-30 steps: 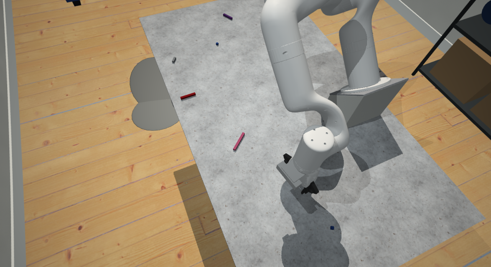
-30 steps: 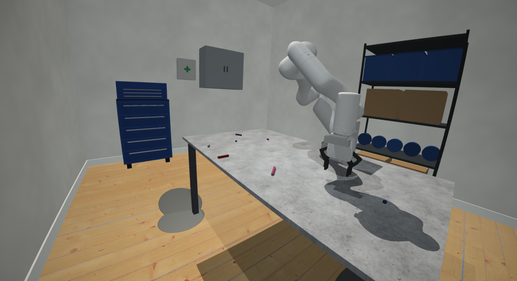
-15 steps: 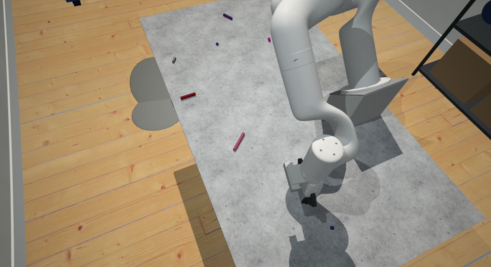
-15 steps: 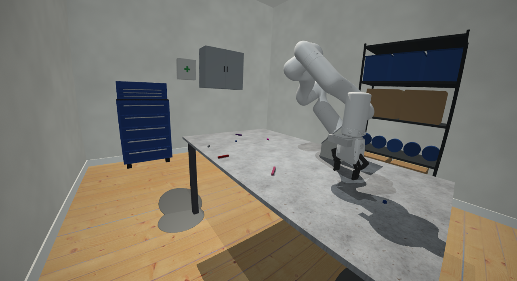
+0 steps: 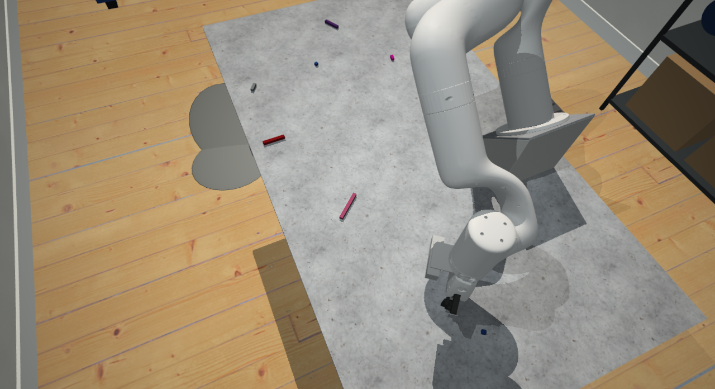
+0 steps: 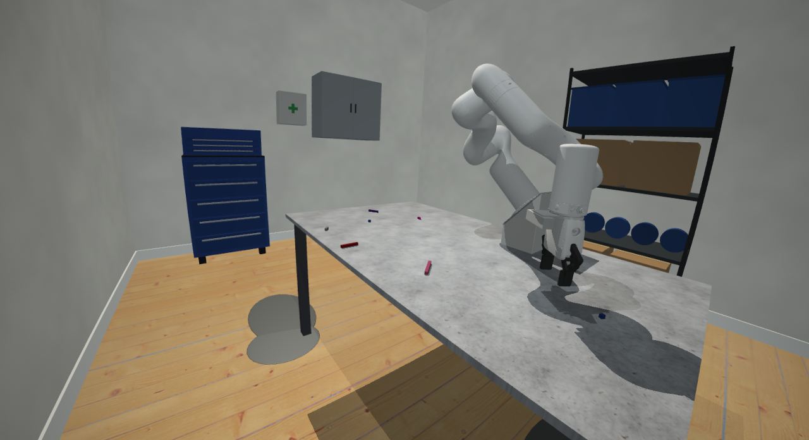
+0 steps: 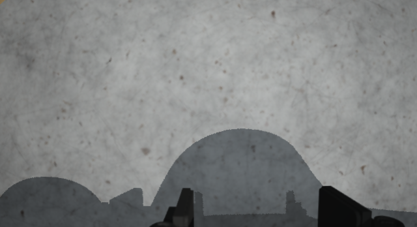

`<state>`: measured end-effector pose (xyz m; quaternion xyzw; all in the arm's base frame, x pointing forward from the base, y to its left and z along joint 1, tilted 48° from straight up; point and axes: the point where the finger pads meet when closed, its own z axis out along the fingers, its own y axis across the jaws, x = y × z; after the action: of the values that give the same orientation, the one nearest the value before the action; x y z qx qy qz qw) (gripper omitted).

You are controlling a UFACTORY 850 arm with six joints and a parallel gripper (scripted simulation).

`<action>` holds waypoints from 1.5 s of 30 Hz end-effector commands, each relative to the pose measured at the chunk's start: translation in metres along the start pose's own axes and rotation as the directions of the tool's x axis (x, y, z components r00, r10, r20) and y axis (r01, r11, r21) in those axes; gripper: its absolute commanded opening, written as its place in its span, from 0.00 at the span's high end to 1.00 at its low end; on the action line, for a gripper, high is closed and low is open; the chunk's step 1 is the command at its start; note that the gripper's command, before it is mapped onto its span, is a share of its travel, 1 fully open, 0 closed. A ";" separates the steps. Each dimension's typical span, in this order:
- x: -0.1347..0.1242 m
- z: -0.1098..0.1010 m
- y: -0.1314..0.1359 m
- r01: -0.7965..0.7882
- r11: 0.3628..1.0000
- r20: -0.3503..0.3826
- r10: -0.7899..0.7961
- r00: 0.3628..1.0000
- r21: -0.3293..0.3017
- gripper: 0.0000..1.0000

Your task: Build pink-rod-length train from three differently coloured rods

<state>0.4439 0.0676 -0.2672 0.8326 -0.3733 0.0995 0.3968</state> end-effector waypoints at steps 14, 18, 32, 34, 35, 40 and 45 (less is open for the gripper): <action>-0.036 -0.003 -0.026 -0.513 0.858 -0.003 0.513 0.858 0.009 0.00; -0.045 -0.003 -0.031 -0.611 0.791 -0.001 0.611 0.791 0.009 0.00; -0.074 -0.003 -0.046 -0.871 0.492 0.006 0.870 0.492 0.005 0.00; -0.079 -0.003 -0.049 -0.898 0.439 0.007 0.898 0.440 0.004 0.00; -0.081 -0.003 -0.050 -0.911 0.413 0.008 0.911 0.413 0.003 0.00; -0.090 -0.003 -0.053 -0.953 0.302 0.009 0.953 0.302 0.000 0.00; -0.101 -0.003 -0.057 -0.985 0.173 0.010 0.985 0.173 -0.003 0.00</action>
<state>0.4166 0.1404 -0.3393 0.4473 -0.7976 0.3112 0.2586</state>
